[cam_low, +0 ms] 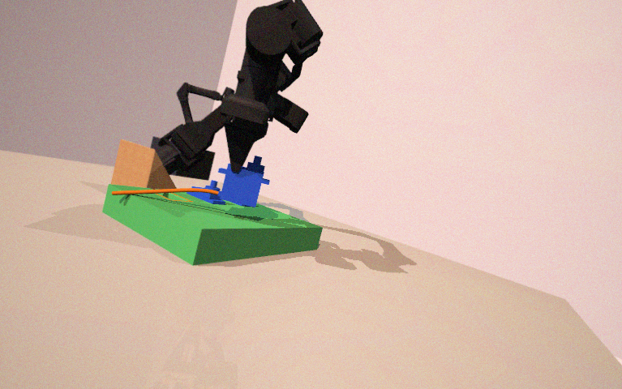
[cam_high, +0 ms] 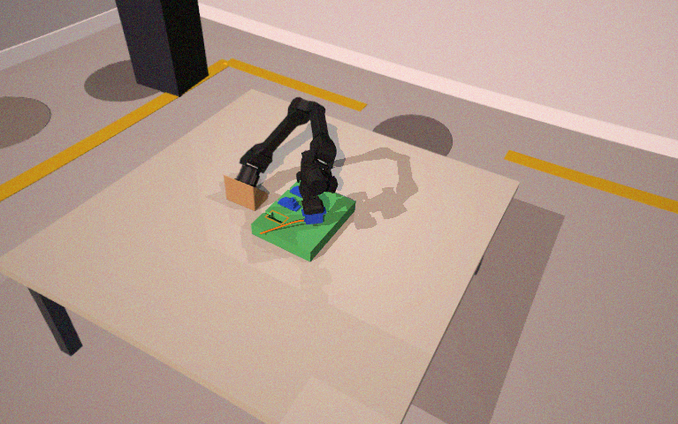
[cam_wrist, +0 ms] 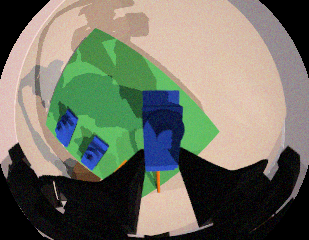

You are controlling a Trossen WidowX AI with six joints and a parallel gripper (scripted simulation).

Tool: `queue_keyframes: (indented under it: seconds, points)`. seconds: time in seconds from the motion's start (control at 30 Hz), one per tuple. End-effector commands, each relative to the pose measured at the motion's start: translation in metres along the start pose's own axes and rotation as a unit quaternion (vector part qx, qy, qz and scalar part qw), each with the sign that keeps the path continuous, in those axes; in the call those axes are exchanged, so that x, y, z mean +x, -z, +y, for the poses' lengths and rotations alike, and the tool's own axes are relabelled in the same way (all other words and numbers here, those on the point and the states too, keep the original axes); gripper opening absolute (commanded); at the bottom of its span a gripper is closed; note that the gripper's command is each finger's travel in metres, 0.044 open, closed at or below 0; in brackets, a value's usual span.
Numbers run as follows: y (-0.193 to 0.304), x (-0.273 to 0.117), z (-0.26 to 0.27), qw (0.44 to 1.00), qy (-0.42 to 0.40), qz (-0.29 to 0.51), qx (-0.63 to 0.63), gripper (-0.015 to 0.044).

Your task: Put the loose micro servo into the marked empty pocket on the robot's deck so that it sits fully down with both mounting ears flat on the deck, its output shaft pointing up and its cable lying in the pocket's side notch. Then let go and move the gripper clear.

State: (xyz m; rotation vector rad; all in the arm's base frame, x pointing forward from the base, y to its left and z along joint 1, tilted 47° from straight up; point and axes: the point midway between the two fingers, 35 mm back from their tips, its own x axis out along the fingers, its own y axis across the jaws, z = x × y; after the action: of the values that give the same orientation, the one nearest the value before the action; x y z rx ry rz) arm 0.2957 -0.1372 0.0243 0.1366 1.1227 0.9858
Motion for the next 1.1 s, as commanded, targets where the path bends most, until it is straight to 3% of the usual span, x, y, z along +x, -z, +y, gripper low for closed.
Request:
queue_keyframes:
  seconds: [0.0,0.67,1.07]
  points:
    - [0.0,-0.003,0.001,1.0,0.003,0.001,-0.004,0.0]
    - [0.033,-0.003,0.0,1.0,0.003,0.001,-0.001,0.0]
    - [0.033,-0.003,0.0,0.986,0.003,0.001,0.169,0.0]
